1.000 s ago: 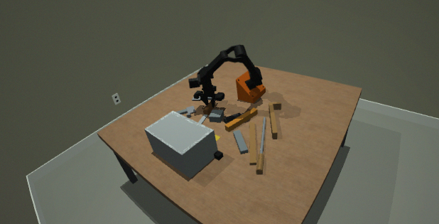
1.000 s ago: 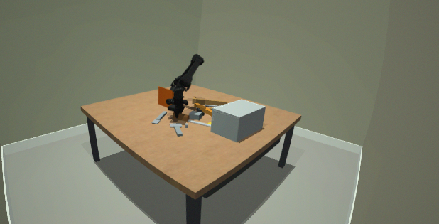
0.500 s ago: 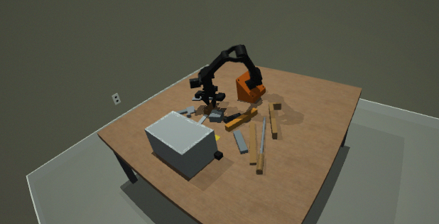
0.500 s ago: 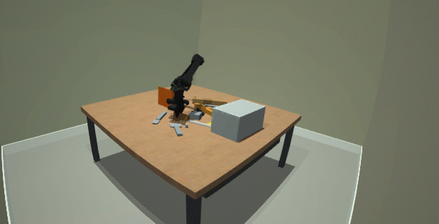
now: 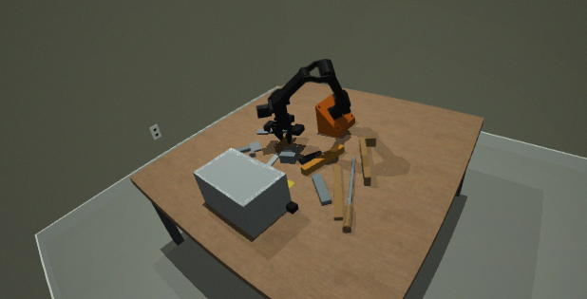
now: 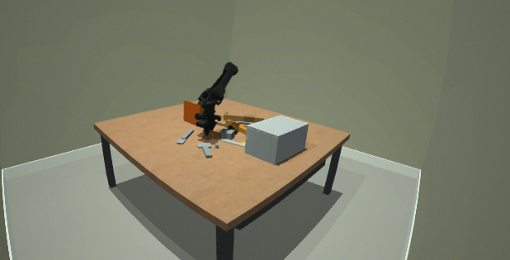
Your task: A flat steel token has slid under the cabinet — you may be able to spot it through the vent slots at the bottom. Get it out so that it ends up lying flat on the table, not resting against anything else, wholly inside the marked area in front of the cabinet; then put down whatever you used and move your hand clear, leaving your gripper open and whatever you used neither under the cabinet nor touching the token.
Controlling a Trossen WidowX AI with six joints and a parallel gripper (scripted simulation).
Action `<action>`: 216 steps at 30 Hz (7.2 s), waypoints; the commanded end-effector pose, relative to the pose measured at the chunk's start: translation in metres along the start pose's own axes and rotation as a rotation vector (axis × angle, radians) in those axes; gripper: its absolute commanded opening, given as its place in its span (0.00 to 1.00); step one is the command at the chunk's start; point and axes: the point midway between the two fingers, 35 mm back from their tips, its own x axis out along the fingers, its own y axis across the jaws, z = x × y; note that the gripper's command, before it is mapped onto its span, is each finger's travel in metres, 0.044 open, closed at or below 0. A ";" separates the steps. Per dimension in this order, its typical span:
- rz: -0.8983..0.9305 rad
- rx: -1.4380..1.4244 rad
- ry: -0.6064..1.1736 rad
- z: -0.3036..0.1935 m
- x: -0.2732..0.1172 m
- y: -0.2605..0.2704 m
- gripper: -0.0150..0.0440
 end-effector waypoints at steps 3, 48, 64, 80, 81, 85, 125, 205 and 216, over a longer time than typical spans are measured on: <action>0.001 0.005 0.004 -0.001 -0.001 -0.006 0.25; 0.002 0.017 0.000 0.002 0.001 -0.015 0.49; 0.002 0.017 0.001 0.001 0.001 -0.015 0.25; 0.000 0.019 0.004 -0.024 0.001 -0.015 0.25; 0.000 0.019 0.004 -0.026 0.001 -0.015 0.25; 0.000 0.019 0.004 -0.032 0.001 -0.015 0.25; -0.001 0.018 0.007 -0.088 0.000 -0.015 0.25; -0.002 0.015 0.010 -0.175 -0.001 -0.017 0.25; -0.003 0.015 0.011 -0.186 -0.001 -0.018 0.25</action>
